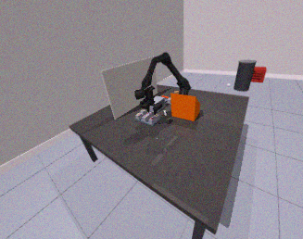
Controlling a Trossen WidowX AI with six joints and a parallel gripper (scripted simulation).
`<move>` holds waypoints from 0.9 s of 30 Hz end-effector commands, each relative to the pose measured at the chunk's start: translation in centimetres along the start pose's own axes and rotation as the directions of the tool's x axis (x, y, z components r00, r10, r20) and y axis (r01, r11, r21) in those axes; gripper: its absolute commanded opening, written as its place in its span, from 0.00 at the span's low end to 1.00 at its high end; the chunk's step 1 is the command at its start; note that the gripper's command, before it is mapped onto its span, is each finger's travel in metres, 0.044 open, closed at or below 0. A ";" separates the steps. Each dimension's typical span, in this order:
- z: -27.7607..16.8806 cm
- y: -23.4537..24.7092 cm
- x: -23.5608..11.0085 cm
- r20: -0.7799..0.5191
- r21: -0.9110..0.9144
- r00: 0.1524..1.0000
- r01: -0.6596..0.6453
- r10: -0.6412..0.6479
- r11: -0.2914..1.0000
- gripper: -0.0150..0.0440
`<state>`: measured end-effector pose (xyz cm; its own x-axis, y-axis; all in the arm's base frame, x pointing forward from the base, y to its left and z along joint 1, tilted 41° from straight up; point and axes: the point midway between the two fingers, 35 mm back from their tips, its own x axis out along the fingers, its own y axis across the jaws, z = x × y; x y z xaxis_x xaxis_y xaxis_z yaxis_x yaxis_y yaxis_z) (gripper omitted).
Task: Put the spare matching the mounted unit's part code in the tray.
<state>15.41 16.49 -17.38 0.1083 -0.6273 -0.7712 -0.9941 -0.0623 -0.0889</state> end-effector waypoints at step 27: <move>0.4 -0.3 3.8 0.005 -0.005 1.000 0.009 -0.009 1.000 0.76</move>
<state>16.01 14.80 -20.15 0.1153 -0.6205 -0.7757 -0.9933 -0.0672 -0.0939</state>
